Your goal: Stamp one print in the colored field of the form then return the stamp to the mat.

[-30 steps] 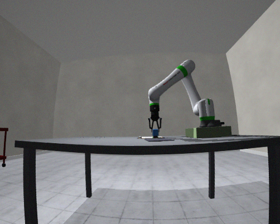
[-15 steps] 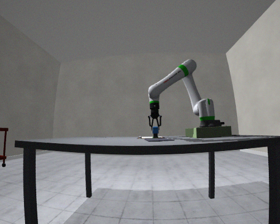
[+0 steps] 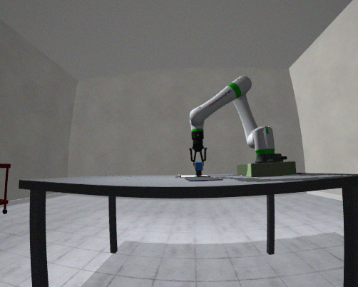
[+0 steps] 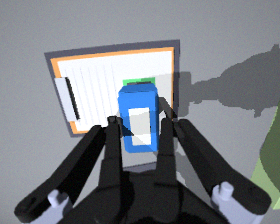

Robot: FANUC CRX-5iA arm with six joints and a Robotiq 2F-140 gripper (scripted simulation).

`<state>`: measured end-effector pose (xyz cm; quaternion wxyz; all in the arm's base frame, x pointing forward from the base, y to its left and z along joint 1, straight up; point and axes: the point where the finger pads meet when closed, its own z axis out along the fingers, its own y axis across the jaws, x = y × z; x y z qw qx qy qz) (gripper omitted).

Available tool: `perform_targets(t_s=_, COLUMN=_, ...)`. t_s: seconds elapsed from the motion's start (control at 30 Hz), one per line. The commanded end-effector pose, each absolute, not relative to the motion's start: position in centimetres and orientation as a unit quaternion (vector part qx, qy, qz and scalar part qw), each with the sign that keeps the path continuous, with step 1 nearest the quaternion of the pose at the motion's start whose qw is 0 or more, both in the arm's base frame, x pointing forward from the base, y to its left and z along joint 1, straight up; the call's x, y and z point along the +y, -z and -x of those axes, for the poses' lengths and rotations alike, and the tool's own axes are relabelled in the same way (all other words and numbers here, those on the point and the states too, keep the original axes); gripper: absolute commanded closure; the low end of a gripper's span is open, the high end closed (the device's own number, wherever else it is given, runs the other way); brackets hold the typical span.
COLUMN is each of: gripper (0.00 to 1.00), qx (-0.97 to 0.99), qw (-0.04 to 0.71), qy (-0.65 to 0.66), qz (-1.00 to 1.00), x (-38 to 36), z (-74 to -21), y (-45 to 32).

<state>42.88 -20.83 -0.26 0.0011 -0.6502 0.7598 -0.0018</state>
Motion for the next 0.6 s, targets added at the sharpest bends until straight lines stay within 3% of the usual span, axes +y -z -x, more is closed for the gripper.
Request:
perform_targets(t_s=0.0, gripper=0.81, qx=0.760, qw=0.001, qy=0.002, qz=0.650, x=-20.8, z=-42.9, y=-1.3)
perform_targets(t_s=0.57, gripper=0.81, qx=0.762, qw=0.001, qy=0.002, qz=0.648, x=-18.5, z=-43.9, y=-3.2)
